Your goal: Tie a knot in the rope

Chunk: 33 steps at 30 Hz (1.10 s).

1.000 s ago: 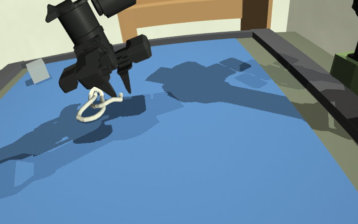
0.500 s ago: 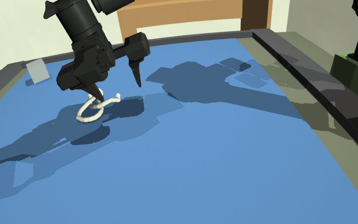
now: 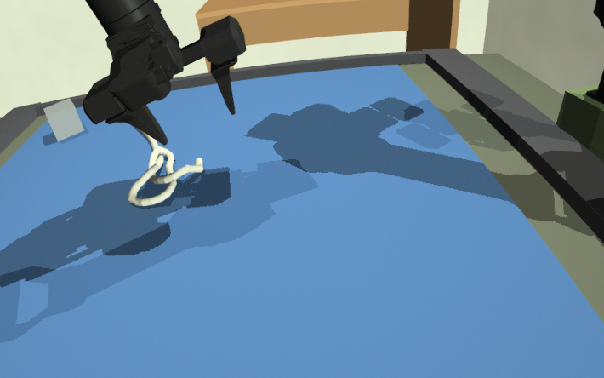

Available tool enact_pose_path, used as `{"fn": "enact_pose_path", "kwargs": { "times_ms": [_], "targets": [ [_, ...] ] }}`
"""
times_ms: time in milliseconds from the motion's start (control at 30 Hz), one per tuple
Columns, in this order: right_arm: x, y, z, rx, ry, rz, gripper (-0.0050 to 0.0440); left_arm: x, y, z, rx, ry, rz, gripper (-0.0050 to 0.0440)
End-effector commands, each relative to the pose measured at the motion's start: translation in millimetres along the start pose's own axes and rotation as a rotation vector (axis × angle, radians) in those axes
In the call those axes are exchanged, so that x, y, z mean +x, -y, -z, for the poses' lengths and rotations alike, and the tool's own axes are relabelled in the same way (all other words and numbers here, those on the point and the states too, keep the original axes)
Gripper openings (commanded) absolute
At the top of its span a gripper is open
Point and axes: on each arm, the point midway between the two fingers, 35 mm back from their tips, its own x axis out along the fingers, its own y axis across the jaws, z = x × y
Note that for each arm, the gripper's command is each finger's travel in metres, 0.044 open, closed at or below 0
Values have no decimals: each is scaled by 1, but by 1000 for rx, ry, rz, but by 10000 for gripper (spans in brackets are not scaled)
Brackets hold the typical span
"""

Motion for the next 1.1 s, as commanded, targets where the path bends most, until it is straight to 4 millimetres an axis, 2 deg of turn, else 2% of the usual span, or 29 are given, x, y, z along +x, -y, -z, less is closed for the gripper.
{"fn": "enact_pose_path", "kwargs": {
  "times_ms": [0,400,800,933,1067],
  "targets": [
    [-8,1,1,-2,22,-9,85,-21,-10,3,2,-9,-40,440],
    [-8,1,1,-2,22,-9,85,-22,-9,3,2,-8,-37,440],
    [-8,1,1,-2,22,-9,85,-38,17,19,3,21,41,440],
    [-8,1,1,-2,22,-9,85,-40,20,21,3,25,50,440],
    [-8,1,1,-2,22,-9,85,-46,29,25,-82,12,78,440]
  ]
}}
